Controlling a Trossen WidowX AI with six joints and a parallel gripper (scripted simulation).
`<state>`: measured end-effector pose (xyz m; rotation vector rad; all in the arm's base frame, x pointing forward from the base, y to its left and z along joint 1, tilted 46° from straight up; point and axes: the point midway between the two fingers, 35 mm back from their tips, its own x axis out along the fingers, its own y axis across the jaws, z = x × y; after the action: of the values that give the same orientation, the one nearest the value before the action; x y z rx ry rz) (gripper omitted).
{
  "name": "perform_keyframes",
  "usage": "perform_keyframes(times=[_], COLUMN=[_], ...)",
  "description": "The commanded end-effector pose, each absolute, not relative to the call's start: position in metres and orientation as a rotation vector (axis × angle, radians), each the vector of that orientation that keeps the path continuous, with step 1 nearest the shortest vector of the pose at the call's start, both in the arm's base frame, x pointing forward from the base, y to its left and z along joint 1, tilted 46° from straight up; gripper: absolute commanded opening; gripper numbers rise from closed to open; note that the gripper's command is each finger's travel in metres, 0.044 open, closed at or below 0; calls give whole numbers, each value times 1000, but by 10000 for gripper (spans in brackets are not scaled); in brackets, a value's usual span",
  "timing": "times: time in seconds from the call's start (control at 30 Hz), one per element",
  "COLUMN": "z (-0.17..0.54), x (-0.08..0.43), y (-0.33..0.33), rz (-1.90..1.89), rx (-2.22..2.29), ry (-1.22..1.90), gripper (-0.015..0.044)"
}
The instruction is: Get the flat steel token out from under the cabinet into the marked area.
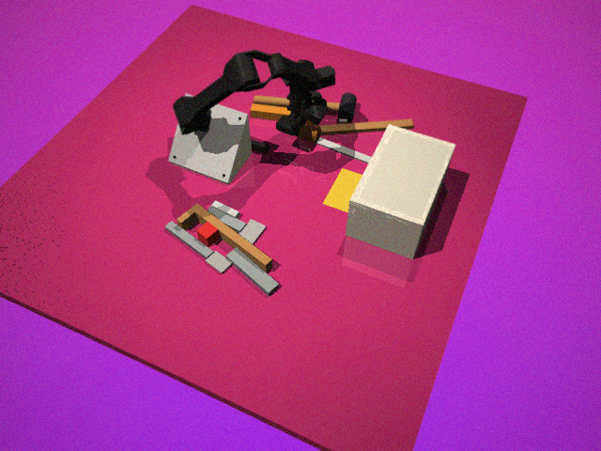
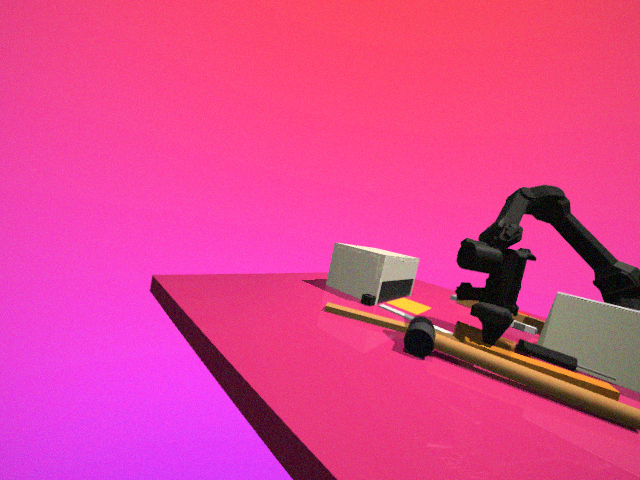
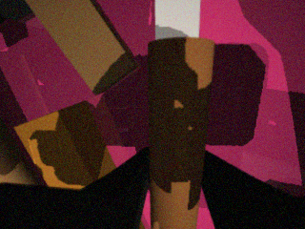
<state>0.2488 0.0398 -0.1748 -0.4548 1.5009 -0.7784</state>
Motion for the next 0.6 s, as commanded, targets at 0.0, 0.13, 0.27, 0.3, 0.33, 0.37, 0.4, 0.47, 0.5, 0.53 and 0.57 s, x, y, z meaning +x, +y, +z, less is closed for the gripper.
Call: perform_keyframes(times=[0.0,0.13,0.27,0.3,0.33,0.37,0.4,0.47,0.5,0.53,0.57], z=[-176,-178,-179,-180,-180,-180,-181,-181,-182,-183,-183], x=[251,251,251,251,251,251,251,251,251,251,251], y=[42,44,46,46,46,47,47,48,49,49,50], rz=[-802,-821,-840,-845,-850,-854,-859,-868,-872,-877,-881], rx=[-427,-406,-386,-381,-375,-370,-365,-355,-350,-346,-341], ry=[1481,1468,1456,1453,1449,1446,1443,1437,1434,1431,1427], gripper=[0,0,0,0,0,0,0,0,0,0,0])
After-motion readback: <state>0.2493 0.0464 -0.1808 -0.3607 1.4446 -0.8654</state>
